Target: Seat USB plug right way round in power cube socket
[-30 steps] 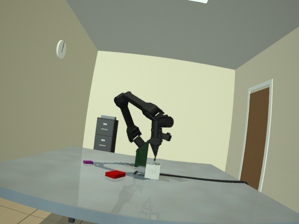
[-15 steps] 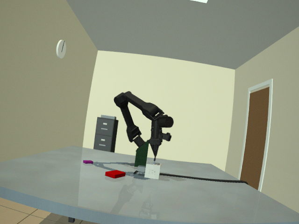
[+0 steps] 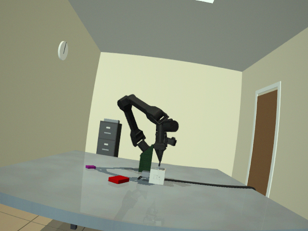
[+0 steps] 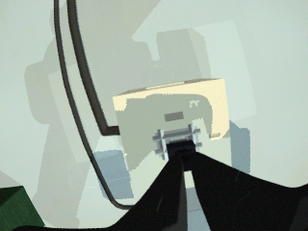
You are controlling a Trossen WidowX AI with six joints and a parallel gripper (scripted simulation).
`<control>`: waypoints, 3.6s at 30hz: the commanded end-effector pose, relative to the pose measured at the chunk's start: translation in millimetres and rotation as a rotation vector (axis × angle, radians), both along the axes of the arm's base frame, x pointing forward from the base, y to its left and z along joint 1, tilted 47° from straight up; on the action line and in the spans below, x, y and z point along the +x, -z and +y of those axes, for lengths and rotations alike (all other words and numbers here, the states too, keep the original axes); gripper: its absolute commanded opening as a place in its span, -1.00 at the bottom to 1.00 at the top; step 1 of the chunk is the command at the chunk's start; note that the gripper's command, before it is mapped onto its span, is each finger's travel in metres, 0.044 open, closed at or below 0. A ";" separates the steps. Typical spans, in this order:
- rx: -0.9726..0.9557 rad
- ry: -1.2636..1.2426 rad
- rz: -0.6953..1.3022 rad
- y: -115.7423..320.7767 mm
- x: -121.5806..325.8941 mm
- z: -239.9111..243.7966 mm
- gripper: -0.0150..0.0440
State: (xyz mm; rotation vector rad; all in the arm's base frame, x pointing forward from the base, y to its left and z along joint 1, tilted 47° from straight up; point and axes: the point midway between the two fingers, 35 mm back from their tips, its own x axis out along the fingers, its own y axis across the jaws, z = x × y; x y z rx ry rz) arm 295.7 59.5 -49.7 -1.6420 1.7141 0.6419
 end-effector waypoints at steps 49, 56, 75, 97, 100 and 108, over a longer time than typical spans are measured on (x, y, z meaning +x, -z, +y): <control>0.000 -0.004 0.003 4.5 0.0 -4.9 -0.49; -0.001 -0.004 0.003 5.1 0.0 -5.5 -0.49; -0.001 -0.004 0.003 6.6 0.0 -7.2 -0.49; -0.001 -0.004 0.003 8.4 0.0 -9.2 -0.49; -0.001 -0.004 0.003 8.7 0.0 -9.4 -0.49; -0.001 -0.004 0.003 9.3 0.0 -10.1 -0.49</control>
